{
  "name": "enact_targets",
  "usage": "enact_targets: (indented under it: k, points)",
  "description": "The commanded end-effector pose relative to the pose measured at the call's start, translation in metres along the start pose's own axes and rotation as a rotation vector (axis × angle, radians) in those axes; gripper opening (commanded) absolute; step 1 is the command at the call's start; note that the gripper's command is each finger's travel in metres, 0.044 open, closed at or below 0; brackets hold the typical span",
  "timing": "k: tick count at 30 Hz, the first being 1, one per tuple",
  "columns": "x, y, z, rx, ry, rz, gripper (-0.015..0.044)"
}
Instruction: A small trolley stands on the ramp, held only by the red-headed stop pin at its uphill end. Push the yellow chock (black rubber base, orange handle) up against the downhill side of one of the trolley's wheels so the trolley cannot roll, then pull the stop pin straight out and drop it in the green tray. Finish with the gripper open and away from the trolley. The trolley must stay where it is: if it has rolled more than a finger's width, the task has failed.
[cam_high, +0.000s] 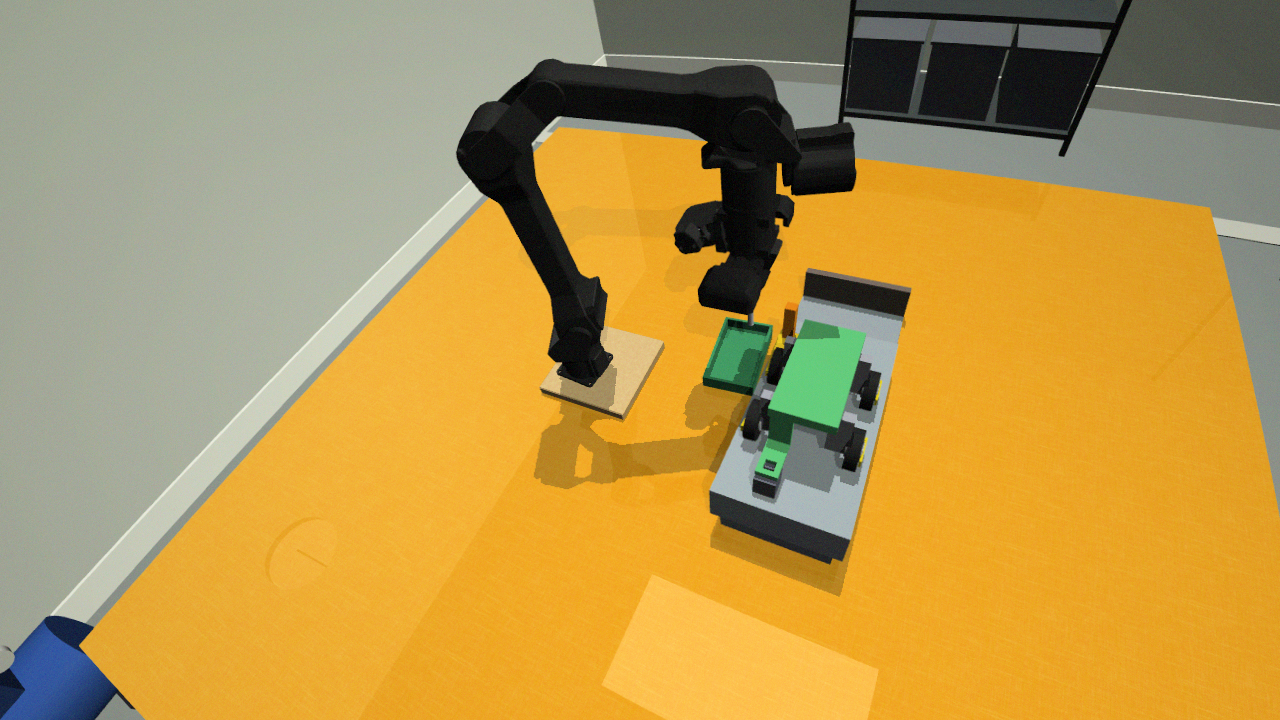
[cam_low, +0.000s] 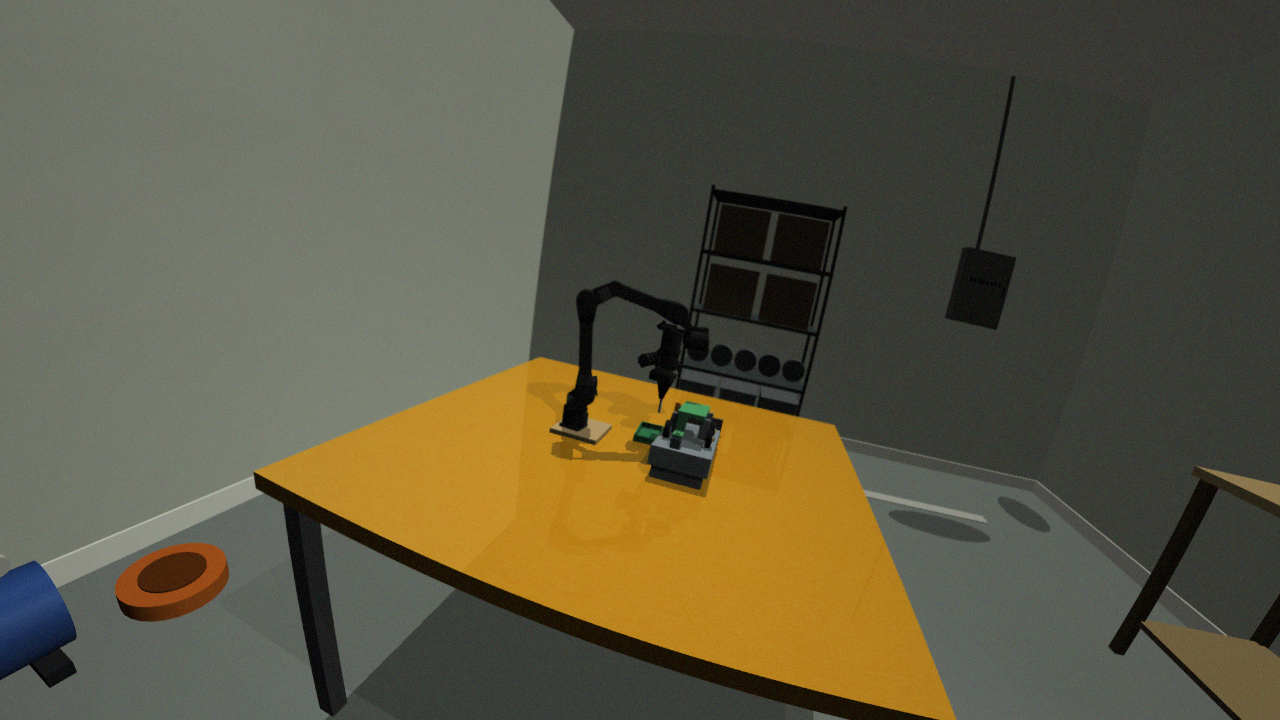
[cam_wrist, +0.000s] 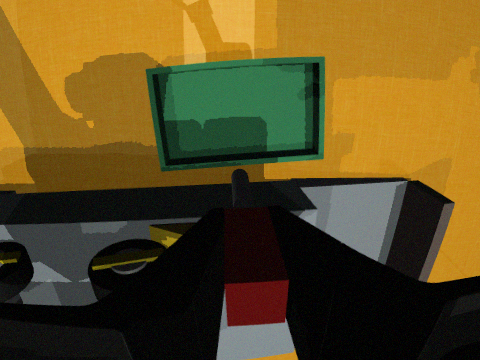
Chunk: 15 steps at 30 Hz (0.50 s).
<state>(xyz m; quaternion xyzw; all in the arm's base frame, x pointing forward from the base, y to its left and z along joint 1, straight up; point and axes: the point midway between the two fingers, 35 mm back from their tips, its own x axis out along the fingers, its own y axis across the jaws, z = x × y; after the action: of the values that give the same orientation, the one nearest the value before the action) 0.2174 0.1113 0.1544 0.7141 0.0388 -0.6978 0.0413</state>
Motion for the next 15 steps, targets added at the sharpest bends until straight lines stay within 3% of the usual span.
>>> enact_targets:
  k: [1,9,15]
  points:
    - [0.006,-0.001,0.009,-0.029,-0.001,-0.01,0.0]
    - [0.013,-0.002,0.017,-0.045,-0.004,-0.017,0.0]
    - [0.027,-0.005,0.017,-0.044,-0.011,-0.127,0.0]
